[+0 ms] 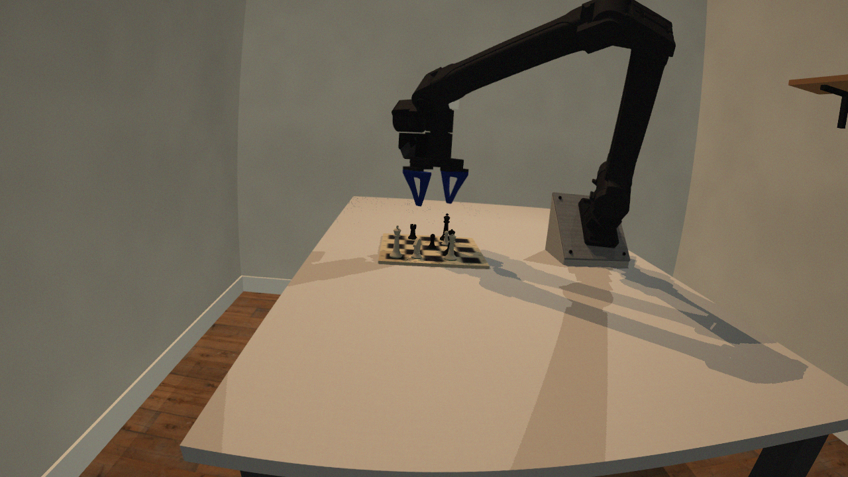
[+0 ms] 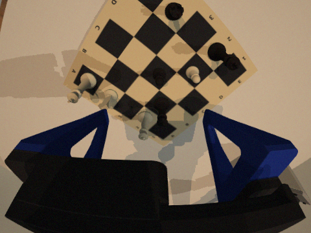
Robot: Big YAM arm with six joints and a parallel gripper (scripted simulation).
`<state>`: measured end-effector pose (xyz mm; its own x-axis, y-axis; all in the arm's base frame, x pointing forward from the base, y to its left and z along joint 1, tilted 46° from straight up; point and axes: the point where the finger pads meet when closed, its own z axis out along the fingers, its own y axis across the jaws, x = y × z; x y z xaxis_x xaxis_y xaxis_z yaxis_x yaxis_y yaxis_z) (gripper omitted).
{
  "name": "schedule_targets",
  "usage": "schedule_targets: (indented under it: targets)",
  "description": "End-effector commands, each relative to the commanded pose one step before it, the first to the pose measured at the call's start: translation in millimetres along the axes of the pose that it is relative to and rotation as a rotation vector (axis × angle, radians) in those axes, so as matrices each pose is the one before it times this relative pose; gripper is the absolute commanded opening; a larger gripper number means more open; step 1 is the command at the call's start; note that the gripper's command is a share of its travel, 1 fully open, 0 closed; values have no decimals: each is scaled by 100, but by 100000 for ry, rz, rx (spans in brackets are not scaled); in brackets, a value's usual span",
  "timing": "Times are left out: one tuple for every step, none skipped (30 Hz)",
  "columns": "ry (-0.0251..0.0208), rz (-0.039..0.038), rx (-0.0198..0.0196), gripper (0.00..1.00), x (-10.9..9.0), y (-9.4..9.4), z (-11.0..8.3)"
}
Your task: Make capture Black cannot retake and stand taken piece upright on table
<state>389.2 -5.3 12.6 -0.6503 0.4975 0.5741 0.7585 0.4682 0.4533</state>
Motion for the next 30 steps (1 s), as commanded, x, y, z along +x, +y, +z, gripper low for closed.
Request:
schedule_targets:
  targets:
    - [-4034,14432,293,32,-51,415,3]
    - [-104,200,-172,32,-65,-44,-79]
    - [-171,328,-283,32,-107,-73,-130]
    - [-62,119,-102,32,-39,-26,-47]
    - [0,-1,1,32,0,0,0]
    - [-453,-485,-289,32,-144,286,-181]
    - [-131,-138,-84,32,-42,82,-53]
    - [0,1,0,32,0,0,0]
    - [224,238,144,32,35,-48,24]
    - [0,0,0,32,0,0,0]
    - [0,0,0,32,0,0,0]
    - [271,275,144,32,54,-47,16]
    - [1,1,0,32,0,0,0]
    - [4,0,-4,32,1,1,0]
    - [6,-1,-10,32,1,2,0]
    - [0,0,-1,32,0,0,0]
    - [0,0,0,32,0,0,0]
    - [0,-441,0,32,0,0,0]
    - [0,-118,-1,32,0,0,0]
    - [1,-5,-2,32,0,0,0]
    - [0,0,0,32,0,0,0]
    - [0,0,0,32,0,0,0]
    - [0,-1,0,32,0,0,0]
    - [0,0,0,32,0,0,0]
    - [0,0,0,32,0,0,0]
    - [0,0,0,32,0,0,0]
    - [0,0,0,32,0,0,0]
    - [0,0,0,32,0,0,0]
    - [0,0,0,32,0,0,0]
    - [0,0,0,32,0,0,0]
